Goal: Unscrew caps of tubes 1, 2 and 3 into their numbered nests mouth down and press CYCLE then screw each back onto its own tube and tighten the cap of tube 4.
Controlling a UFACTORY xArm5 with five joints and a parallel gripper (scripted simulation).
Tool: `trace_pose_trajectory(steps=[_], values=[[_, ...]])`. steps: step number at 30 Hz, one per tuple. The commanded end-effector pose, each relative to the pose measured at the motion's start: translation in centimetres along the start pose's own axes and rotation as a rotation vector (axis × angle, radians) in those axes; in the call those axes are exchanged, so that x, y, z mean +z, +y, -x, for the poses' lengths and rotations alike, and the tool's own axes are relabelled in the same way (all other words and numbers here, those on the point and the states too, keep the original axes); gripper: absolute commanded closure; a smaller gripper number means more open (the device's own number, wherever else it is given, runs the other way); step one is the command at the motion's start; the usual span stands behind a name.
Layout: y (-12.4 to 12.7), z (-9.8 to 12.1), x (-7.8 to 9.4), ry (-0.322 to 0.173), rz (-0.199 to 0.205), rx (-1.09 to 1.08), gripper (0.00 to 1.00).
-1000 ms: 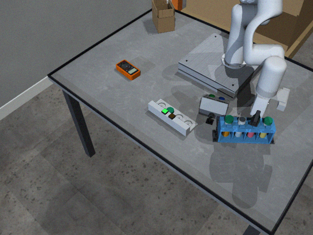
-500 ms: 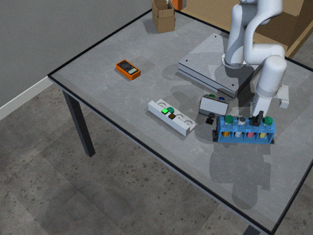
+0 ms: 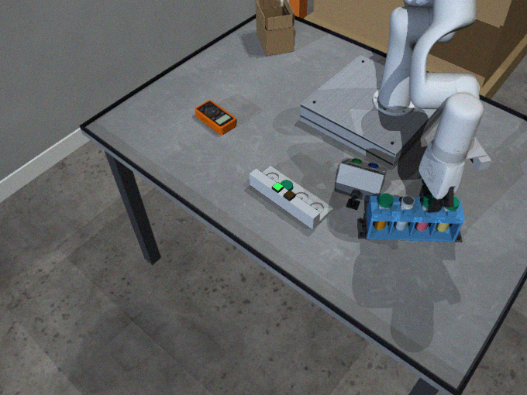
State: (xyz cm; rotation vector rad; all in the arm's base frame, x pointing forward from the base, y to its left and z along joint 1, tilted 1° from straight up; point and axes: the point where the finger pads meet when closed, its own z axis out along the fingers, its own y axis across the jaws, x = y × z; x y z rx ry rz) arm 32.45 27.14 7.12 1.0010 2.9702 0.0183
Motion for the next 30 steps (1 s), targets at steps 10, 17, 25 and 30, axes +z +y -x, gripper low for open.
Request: trace_pose_trajectory(steps=[10, 17, 25, 30], values=[[0.13, 0.05, -0.12, 0.011, 0.005, -0.095, 1.0], [0.13, 0.05, -0.12, 0.011, 0.005, -0.095, 1.0], [0.13, 0.05, -0.1, 0.011, 0.004, 0.072, 1.0], [0.13, 0.05, -0.08, 0.011, 0.004, 0.205, 1.0]])
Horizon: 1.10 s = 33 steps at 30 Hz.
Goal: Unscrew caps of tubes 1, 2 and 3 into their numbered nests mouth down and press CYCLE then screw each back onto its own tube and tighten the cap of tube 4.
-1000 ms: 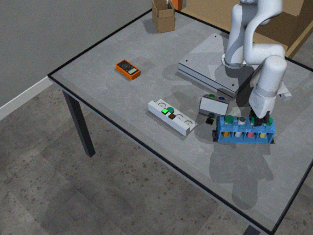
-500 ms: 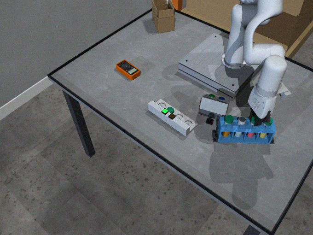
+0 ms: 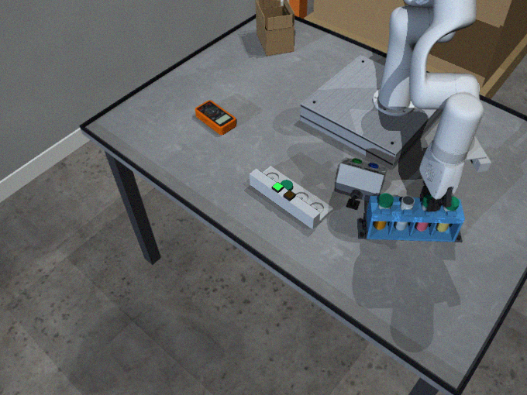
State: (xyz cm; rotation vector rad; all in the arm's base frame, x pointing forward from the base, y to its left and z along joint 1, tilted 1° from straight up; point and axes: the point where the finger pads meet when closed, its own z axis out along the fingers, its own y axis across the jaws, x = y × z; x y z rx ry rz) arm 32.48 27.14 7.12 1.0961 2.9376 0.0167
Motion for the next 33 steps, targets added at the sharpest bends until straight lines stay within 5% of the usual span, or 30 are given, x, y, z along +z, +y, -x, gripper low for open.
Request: trace_pose_trajectory(steps=[1, 11, 23, 24, 33], values=[[0.11, 0.02, -0.08, 0.011, 0.005, 0.174, 1.0], [0.11, 0.02, -0.03, 0.012, 0.003, 0.508, 1.0], [0.11, 0.02, -0.01, 0.012, 0.002, 0.626, 1.0], [0.11, 0.02, -0.01, 0.012, 0.002, 0.626, 0.54], [0.11, 0.02, -0.01, 0.012, 0.002, 0.626, 0.54]])
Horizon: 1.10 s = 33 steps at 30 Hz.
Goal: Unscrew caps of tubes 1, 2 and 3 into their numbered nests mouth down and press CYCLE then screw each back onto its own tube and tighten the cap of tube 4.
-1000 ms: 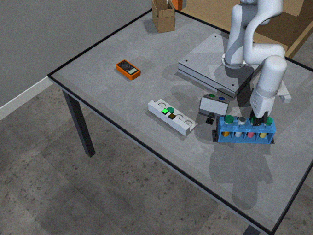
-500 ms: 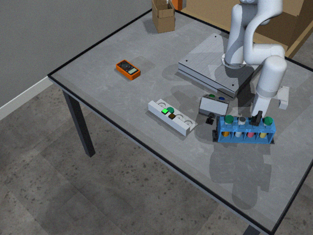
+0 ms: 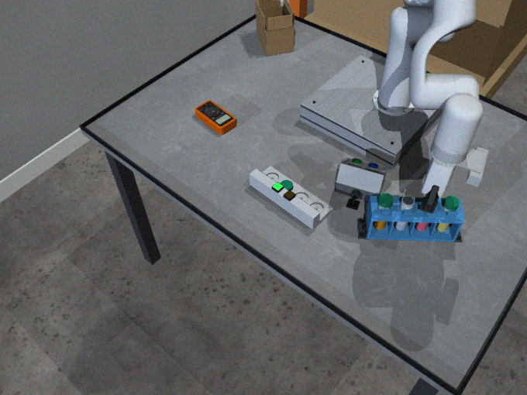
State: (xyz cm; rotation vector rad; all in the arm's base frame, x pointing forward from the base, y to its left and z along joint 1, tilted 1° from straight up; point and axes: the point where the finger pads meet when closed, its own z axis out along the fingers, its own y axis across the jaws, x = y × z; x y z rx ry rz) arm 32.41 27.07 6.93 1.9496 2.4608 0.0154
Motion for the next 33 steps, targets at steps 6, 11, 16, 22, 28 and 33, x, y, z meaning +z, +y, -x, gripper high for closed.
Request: trace_pose_trajectory(steps=[6, 11, 16, 22, 28, 33], values=[[0.18, -0.1, -0.3, 0.013, 0.001, -0.119, 0.54], [0.18, -0.1, -0.3, 0.013, 0.002, -0.319, 0.54], [0.18, -0.1, -0.3, 0.013, 0.003, -0.439, 0.54], [0.18, -0.1, -0.3, 0.013, 0.005, -0.679, 0.54], [0.18, -0.1, -0.3, 0.012, 0.006, -0.919, 0.54], [0.18, -0.1, -0.3, 0.012, 0.007, -1.039, 0.54]])
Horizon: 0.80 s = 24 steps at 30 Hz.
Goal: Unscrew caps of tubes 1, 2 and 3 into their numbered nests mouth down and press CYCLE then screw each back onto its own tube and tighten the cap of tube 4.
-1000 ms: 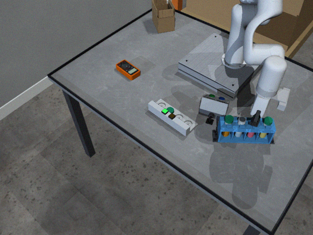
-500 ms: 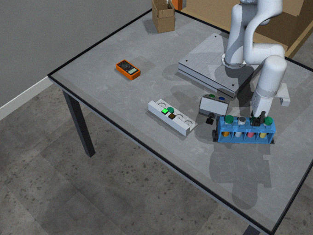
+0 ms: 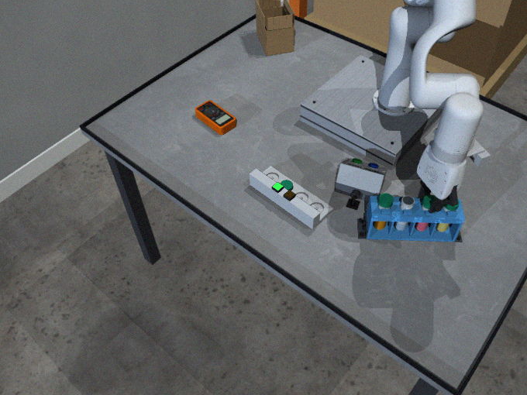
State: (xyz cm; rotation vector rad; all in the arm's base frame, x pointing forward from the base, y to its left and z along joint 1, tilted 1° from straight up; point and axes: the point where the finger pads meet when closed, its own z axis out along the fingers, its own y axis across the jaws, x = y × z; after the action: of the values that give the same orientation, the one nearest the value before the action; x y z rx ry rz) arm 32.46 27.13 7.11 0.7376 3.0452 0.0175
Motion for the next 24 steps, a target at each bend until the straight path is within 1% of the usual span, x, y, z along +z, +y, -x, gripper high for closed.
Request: trace_pose_trajectory(steps=[1, 4, 11, 12, 24], values=[[0.12, 0.05, -0.12, 0.009, 0.007, -0.214, 0.54], [0.12, 0.05, -0.12, 0.009, 0.008, -0.313, 0.54], [0.12, 0.05, -0.12, 0.009, 0.008, -0.313, 0.54], [0.12, 0.05, -0.12, 0.009, 0.008, -0.313, 1.0], [0.12, 0.05, -0.12, 0.009, 0.008, -0.313, 1.0]])
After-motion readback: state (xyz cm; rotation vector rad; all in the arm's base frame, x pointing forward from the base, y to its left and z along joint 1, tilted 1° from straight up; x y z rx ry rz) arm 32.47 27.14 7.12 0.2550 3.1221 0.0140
